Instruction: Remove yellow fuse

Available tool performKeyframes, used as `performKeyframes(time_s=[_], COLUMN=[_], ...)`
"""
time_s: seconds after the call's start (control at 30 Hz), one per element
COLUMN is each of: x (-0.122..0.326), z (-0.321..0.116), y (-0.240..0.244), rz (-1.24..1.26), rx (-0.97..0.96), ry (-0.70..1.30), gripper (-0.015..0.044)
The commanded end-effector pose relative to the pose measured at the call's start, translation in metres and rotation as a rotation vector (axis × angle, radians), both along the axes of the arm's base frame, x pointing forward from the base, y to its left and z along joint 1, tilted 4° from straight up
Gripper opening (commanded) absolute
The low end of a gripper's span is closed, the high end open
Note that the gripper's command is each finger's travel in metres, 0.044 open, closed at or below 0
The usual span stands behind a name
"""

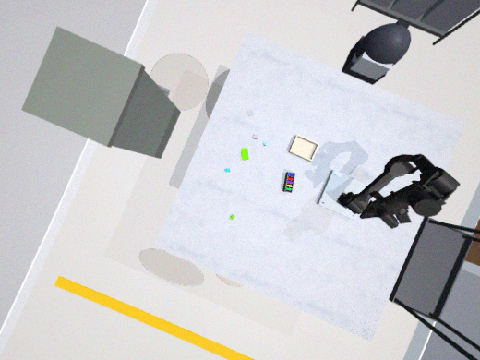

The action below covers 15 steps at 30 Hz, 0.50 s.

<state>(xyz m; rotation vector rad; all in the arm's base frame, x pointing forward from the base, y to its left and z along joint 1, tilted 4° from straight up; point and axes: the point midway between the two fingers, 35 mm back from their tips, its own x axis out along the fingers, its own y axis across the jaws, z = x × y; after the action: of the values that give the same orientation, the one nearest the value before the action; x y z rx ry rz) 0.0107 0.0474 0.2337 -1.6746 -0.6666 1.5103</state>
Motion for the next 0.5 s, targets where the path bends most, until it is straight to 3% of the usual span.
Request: performKeyframes(time_s=[0.0,0.07,0.47], x=[0.0,0.005,0.087], z=[0.001,0.004,0.002], y=[0.001,0.01,0.088], rz=[-0.01,-0.089,-0.88], rx=[-0.003,-0.027,-0.138], ry=[0.007,0.062,0.572], gripper=[0.0026,0.0067,0.0067])
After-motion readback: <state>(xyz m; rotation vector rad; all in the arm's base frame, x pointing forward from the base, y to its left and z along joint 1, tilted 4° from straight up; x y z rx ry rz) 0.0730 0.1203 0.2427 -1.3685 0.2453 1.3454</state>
